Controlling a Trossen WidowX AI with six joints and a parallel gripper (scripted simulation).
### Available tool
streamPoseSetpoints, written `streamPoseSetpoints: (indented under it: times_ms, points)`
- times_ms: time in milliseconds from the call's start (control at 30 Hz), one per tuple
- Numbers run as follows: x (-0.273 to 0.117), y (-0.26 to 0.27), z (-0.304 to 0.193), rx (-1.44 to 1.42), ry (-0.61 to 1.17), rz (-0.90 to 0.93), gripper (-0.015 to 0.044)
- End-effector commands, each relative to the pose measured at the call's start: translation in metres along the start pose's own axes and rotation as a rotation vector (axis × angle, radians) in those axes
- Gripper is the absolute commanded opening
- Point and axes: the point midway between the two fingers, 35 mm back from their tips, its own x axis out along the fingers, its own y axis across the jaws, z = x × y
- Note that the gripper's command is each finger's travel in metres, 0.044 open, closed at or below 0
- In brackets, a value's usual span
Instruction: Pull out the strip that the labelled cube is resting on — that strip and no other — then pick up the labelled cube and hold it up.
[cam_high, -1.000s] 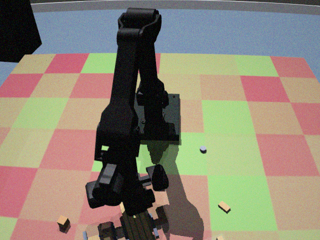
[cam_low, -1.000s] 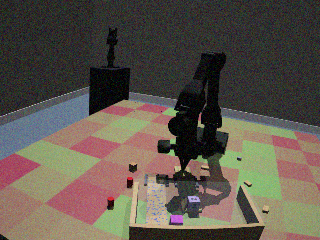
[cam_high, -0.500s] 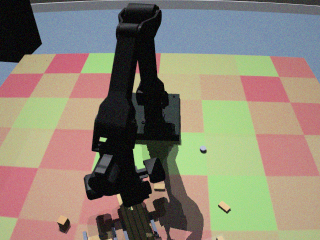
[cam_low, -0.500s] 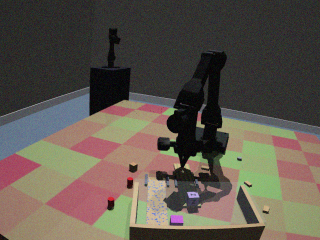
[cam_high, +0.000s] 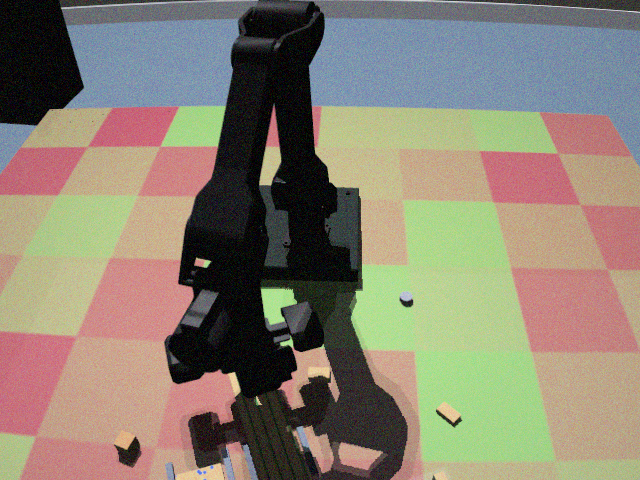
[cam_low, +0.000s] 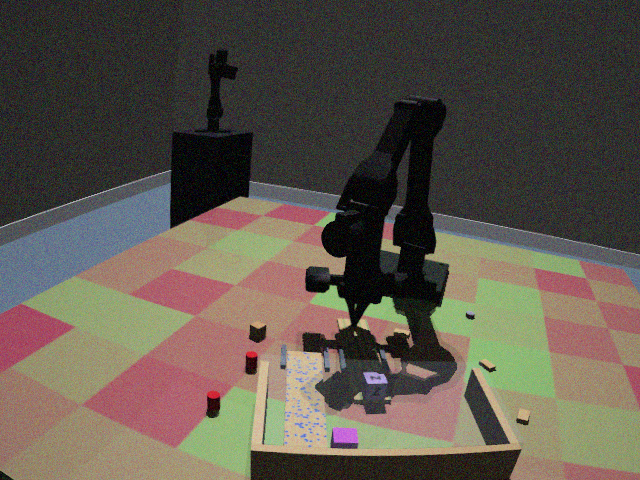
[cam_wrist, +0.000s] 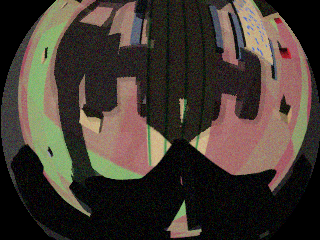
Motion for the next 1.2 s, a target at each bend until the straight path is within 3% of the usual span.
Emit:
streamPoseSetpoints:
  times_ms: [0, 1167]
  points:
    - [0.005, 0.003, -0.016, 0.001, 0.031, 0.006, 0.0000]
    - [0.004, 0.003, -0.058, 0.001, 0.035, 0.006, 0.0000]
